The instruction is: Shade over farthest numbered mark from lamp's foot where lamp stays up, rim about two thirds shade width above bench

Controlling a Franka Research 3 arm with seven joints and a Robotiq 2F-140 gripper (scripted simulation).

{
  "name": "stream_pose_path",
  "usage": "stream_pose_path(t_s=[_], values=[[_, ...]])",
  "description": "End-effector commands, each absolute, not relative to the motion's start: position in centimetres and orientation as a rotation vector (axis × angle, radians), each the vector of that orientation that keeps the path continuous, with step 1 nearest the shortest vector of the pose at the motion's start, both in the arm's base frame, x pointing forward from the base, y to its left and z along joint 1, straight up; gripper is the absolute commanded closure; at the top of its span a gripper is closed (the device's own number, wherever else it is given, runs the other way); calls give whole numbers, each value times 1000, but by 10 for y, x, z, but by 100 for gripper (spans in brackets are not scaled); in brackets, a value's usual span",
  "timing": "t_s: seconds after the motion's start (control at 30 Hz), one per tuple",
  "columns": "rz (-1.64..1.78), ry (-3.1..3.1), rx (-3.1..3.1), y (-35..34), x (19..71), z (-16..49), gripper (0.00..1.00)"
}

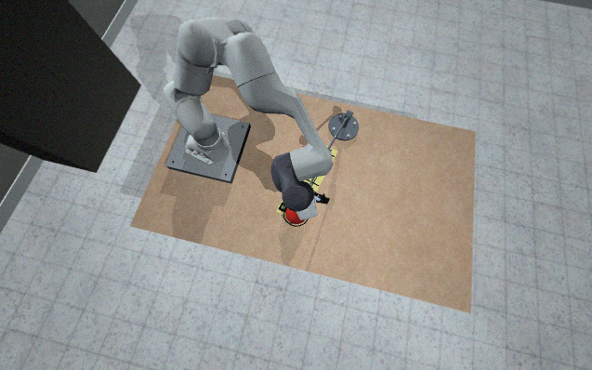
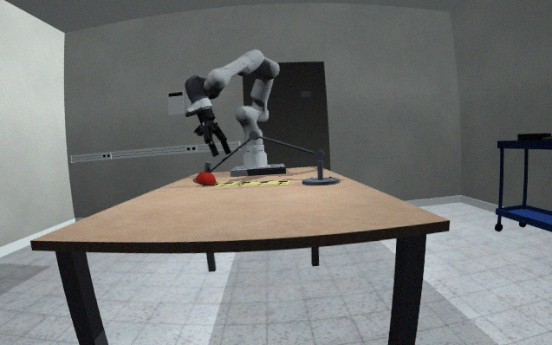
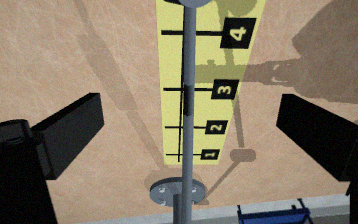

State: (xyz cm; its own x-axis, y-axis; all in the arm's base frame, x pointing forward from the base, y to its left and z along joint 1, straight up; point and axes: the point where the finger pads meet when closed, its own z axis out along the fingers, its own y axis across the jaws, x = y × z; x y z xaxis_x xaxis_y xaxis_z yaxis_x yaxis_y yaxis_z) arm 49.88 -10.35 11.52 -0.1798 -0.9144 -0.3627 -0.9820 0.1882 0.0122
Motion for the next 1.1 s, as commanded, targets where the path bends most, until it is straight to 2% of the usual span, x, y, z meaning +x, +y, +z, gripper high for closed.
stream_pose_path(t_s=[0.0, 1.07], values=[[353, 2193, -1808, -104, 499, 115, 0], [353, 2193, -1808, -105, 499, 119, 0]])
